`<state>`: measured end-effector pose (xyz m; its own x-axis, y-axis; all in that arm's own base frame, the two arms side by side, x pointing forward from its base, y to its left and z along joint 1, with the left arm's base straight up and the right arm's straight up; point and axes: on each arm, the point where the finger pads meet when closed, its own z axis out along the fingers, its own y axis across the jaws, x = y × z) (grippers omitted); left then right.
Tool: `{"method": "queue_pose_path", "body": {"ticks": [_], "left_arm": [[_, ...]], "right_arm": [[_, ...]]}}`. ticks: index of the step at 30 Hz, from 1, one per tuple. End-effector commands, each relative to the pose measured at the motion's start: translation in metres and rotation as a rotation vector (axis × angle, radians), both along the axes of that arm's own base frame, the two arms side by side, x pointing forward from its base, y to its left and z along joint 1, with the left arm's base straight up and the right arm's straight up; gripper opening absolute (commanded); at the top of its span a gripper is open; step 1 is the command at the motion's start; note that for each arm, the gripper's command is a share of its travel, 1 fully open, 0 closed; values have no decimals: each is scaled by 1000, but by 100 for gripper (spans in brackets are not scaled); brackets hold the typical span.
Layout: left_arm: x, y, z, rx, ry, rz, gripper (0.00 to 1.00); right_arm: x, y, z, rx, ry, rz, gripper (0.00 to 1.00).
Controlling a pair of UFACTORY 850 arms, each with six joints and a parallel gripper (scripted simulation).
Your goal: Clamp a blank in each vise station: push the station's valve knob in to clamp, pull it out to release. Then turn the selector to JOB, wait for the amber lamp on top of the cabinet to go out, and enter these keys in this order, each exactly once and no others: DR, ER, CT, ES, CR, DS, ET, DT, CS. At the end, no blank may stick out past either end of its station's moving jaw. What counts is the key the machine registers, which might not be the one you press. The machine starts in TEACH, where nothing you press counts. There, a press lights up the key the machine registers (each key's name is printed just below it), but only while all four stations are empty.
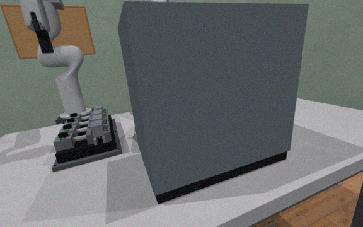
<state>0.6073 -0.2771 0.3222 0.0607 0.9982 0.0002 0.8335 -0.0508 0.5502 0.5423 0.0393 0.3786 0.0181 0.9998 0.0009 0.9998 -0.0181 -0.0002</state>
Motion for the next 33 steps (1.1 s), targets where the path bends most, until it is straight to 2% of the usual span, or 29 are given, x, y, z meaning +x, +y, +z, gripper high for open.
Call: {"method": "queue_pose_path", "body": {"ticks": [1, 16, 17, 22, 24, 26, 28, 30, 33], "left_arm": [[1, 0, 1, -1, -2, 0, 100], [1, 0, 1, -1, -2, 0, 100], [1, 0, 1, -1, -2, 0, 58], [1, -4, -2, 18, -3, -29, 58], [2, -15, -11, 75, -6, -115, 58], [5, -33, -27, 171, -12, -262, 58], [5, -33, -27, 171, -12, -262, 58], [8, -56, -47, 275, -18, -420, 58], [13, -93, -79, 356, -25, -546, 58]], "right_arm": [[0, 0, 2, 0, -2, -10, 0], [0, 0, 2, 0, -2, -11, 0], [0, 0, 2, 0, -2, -10, 100], [0, 0, 2, 0, -2, -10, 100], [0, 0, 2, 0, -2, -10, 100], [0, 0, 2, 0, -2, -10, 100], [0, 0, 2, 0, -2, -10, 100], [0, 0, 2, 0, -2, -10, 100], [0, 0, 2, 0, -2, -10, 100]]}}
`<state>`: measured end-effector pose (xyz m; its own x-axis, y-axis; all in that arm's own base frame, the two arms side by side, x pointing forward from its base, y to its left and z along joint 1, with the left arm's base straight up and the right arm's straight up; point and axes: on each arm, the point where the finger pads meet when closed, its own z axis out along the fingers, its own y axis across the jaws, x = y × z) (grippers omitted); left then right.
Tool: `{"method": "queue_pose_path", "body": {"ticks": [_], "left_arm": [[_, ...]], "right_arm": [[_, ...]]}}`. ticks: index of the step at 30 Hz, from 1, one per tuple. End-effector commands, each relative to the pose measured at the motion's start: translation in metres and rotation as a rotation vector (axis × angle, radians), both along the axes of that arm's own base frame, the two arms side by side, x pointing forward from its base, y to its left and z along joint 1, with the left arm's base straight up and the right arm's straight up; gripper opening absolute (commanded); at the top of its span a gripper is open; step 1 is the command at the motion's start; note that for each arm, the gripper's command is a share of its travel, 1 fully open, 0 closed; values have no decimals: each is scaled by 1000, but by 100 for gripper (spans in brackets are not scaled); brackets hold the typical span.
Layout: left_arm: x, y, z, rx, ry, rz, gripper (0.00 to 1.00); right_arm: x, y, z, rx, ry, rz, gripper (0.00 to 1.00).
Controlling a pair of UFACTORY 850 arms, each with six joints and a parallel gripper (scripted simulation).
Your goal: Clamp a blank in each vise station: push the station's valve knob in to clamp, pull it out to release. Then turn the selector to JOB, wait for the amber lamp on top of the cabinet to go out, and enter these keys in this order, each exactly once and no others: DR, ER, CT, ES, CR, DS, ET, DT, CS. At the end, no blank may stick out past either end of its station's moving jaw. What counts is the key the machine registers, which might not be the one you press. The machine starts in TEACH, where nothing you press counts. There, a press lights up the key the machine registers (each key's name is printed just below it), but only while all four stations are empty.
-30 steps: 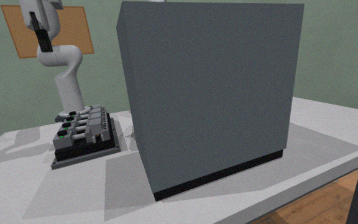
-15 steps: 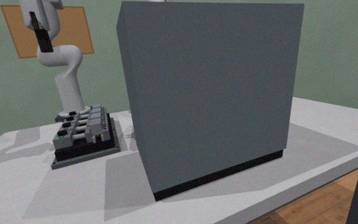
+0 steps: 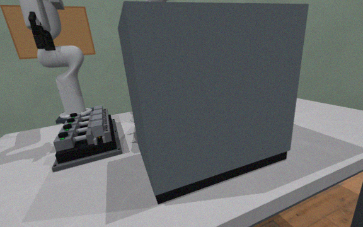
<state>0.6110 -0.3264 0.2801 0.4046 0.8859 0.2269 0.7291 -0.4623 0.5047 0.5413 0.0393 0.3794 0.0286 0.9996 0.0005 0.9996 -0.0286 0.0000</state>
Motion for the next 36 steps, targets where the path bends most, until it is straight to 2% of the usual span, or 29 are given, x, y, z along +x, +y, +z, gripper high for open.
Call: {"method": "queue_pose_path", "body": {"ticks": [1, 5, 8, 10, 12, 13, 18, 36], "left_arm": [[10, -53, -45, 154, -9, -232, 58], [16, -93, -79, 275, -15, -423, 58], [18, -108, -93, 364, -24, -563, 58], [18, -112, -96, 424, -31, -654, 58], [18, -112, -96, 424, -31, -654, 58], [18, -113, -97, 511, -41, -781, 58], [18, -113, -97, 630, -38, -949, 58], [18, -113, -97, 630, -38, -949, 58]], "right_arm": [[1, 0, 1, 0, -2, 0, 100], [1, 0, 1, 0, -2, 0, 100], [1, 0, 1, 0, -2, 0, 100], [1, 0, 1, 0, -2, 0, 100], [1, 0, 1, 0, -2, 0, 100], [1, 0, 1, 0, -2, 0, 100], [1, 0, 1, 0, -2, 0, 100], [1, 0, 1, 0, -2, 0, 100]]}}
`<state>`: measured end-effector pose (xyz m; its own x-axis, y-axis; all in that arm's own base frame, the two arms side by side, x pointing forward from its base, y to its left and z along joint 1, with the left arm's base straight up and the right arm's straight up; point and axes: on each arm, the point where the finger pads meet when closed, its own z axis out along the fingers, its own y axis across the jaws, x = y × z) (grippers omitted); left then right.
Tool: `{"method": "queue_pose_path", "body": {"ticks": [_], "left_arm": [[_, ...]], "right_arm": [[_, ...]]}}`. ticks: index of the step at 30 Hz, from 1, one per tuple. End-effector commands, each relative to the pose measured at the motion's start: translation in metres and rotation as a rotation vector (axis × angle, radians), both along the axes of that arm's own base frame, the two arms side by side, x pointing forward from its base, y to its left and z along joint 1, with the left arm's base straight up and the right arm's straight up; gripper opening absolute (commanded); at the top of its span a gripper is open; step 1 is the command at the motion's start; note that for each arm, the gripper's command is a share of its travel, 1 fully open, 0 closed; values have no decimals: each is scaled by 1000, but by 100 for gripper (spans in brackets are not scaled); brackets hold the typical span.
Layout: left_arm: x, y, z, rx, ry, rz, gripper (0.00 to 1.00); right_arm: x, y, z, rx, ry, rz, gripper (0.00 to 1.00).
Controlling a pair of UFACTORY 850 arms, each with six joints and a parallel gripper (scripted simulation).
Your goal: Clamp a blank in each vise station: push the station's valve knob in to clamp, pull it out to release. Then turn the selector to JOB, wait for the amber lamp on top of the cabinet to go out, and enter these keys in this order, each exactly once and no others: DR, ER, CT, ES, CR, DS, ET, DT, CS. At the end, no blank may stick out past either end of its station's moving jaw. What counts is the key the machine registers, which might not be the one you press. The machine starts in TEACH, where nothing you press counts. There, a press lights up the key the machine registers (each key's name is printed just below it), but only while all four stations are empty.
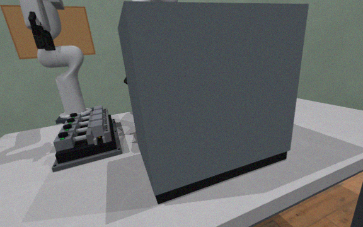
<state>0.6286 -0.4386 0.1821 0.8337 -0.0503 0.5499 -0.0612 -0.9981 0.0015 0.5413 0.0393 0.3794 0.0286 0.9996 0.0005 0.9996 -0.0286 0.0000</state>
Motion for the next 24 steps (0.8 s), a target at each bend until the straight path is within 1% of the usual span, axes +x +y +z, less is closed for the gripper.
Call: {"method": "queue_pose_path", "body": {"ticks": [1, 10, 19, 24], "left_arm": [[1, 0, 1, 0, 1, 0, 58], [3, -1, -2, 0, 1, 0, 58], [14, -1, -19, 0, 1, 0, 58], [17, -1, -23, 0, 1, 0, 58]], "right_arm": [[1, 0, 1, 0, -2, 0, 100], [1, 0, 1, 0, -2, 0, 100], [1, 0, 1, 0, -2, 0, 100], [1, 0, 1, 0, -2, 0, 100]]}}
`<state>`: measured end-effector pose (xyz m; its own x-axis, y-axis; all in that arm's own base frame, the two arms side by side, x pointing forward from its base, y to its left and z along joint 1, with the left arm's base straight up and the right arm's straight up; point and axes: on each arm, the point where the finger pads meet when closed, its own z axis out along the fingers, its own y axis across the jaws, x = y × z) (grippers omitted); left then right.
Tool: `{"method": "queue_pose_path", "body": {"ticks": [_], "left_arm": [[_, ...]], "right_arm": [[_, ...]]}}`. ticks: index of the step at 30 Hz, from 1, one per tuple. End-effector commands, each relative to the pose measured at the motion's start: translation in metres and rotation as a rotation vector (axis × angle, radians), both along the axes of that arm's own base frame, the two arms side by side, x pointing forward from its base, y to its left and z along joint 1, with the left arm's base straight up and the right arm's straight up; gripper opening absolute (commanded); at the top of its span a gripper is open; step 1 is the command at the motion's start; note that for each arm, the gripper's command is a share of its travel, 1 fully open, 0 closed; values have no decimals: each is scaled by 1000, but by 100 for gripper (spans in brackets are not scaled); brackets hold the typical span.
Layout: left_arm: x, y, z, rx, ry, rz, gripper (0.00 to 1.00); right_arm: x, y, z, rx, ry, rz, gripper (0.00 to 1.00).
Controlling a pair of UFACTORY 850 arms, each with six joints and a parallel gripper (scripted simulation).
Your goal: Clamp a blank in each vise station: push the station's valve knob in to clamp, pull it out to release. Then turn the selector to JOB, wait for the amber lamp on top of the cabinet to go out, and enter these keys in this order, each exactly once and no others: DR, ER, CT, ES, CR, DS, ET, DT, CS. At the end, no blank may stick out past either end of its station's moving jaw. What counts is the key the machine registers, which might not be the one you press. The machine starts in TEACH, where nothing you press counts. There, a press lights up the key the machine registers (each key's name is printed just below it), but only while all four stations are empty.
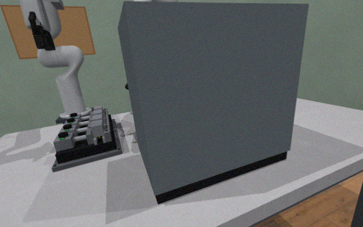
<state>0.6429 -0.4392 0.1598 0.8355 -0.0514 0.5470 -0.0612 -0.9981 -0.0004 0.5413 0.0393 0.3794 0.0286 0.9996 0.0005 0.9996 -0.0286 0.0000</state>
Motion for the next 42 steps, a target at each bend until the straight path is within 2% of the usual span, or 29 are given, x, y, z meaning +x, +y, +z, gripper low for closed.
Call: {"method": "queue_pose_path", "body": {"ticks": [1, 10, 26, 42], "left_arm": [[2, -1, -1, -2, -2, 0, 58], [3, -1, -2, -2, -2, 0, 58], [15, -2, -19, -2, -2, 0, 58], [15, -2, -19, -2, -2, 0, 58]], "right_arm": [[1, 0, 1, 0, -2, 0, 100], [1, 0, 1, 0, -2, 0, 100], [1, 0, 1, 0, -2, 0, 100], [1, 0, 1, 0, -2, 0, 100]]}}
